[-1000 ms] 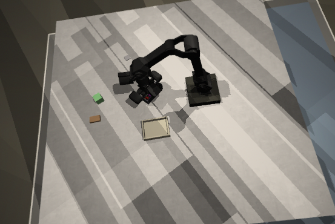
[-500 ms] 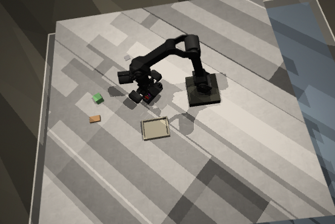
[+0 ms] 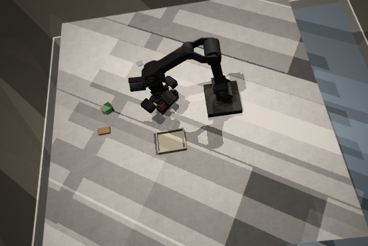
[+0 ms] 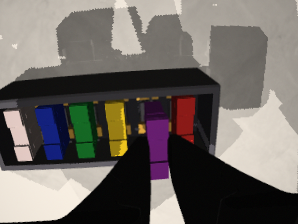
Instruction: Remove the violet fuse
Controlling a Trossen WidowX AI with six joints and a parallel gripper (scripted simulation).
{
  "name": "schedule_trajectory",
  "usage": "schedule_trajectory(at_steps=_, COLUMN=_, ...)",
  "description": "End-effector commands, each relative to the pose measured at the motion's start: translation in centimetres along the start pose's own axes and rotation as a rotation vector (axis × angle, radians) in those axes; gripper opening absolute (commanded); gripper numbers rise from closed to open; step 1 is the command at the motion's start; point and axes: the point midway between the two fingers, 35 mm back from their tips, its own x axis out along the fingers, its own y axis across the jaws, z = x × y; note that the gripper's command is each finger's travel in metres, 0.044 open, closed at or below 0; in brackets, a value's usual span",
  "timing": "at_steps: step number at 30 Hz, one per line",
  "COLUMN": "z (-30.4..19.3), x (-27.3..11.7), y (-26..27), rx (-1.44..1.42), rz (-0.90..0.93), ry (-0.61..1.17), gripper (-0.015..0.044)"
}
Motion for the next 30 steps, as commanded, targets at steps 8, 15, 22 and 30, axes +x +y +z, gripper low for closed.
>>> schedule_trajectory(at_steps=8, z=0.0, x=-0.7, y=0.0, rx=-0.003, rz=0.001, ry=0.004, gripper=0.0)
schedule_trajectory(at_steps=15, z=0.0, x=-1.0, y=0.0, rx=-0.004, rz=0.001, ry=0.005, gripper=0.0)
schedule_trajectory(at_steps=22, z=0.0, x=-1.4, y=0.0, rx=-0.004, rz=0.002, ry=0.005, gripper=0.0)
schedule_trajectory(at_steps=30, z=0.0, x=-1.8, y=0.0, rx=-0.005, rz=0.002, ry=0.005, gripper=0.0)
